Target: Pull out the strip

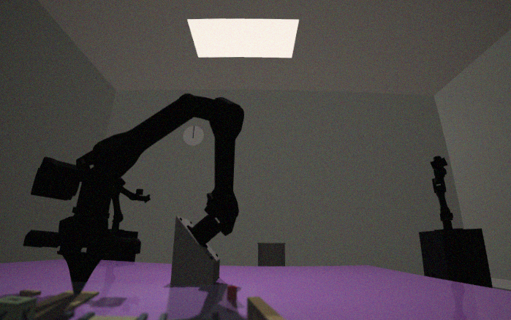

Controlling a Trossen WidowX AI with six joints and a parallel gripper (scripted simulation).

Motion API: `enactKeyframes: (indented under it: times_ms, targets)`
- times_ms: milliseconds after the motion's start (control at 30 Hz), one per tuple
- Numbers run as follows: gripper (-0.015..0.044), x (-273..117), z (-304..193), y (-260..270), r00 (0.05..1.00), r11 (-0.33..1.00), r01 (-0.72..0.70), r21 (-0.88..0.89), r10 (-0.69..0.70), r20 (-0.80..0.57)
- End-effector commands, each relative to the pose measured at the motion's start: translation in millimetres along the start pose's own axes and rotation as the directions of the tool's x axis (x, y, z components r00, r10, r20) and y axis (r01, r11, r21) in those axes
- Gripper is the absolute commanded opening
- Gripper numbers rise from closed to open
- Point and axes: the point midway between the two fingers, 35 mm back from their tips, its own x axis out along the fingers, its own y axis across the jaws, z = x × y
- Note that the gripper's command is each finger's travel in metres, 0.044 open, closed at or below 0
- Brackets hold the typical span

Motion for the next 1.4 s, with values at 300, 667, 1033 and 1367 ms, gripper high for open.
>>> enactKeyframes:
  times_ms: [300, 667, 1033, 1367]
  targets:
    - [0.0000, -43.2, 2.0, -1.6, 1.000, 1.000, -0.010, 0.007, 0.010, -0.026]
    - [0.0289, -45.0, 43.6, -0.3, 1.000, 0.994, -0.009, 0.112, 0.012, -0.024]
    - [0.0440, -50.0, 80.9, 1.5, 1.000, 0.994, -0.010, 0.111, 0.012, -0.023]
    - [0.0440, -55.4, 115.7, 3.2, 1.000, 0.994, -0.010, 0.109, 0.013, -0.022]
